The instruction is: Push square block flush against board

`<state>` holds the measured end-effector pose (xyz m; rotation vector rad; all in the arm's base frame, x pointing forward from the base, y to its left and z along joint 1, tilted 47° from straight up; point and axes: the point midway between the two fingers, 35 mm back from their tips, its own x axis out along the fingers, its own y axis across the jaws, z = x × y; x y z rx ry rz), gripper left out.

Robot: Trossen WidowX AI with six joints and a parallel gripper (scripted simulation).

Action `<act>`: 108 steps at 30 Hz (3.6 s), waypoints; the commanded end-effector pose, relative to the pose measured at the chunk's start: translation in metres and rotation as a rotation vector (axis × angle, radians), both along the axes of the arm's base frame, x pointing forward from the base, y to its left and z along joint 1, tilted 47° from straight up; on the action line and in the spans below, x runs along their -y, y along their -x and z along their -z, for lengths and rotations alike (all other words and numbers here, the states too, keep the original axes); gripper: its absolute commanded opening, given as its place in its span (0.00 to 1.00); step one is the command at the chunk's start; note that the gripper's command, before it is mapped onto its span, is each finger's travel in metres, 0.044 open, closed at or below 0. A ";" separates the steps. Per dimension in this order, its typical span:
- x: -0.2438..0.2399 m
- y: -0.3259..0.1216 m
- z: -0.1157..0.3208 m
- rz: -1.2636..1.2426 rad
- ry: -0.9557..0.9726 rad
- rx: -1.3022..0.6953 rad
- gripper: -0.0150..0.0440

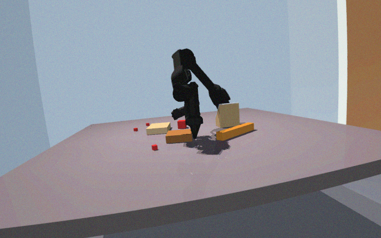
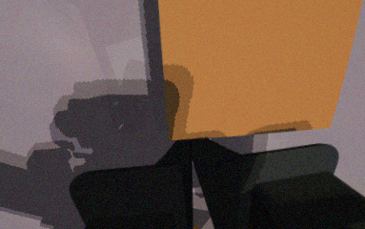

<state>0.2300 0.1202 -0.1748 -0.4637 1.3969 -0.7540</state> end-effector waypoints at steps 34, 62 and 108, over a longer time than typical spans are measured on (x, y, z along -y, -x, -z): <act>-0.009 0.042 0.005 -0.006 0.002 0.000 0.25; 0.024 0.026 -0.022 0.030 0.006 0.035 0.25; 0.030 -0.042 -0.032 0.028 0.002 0.038 0.25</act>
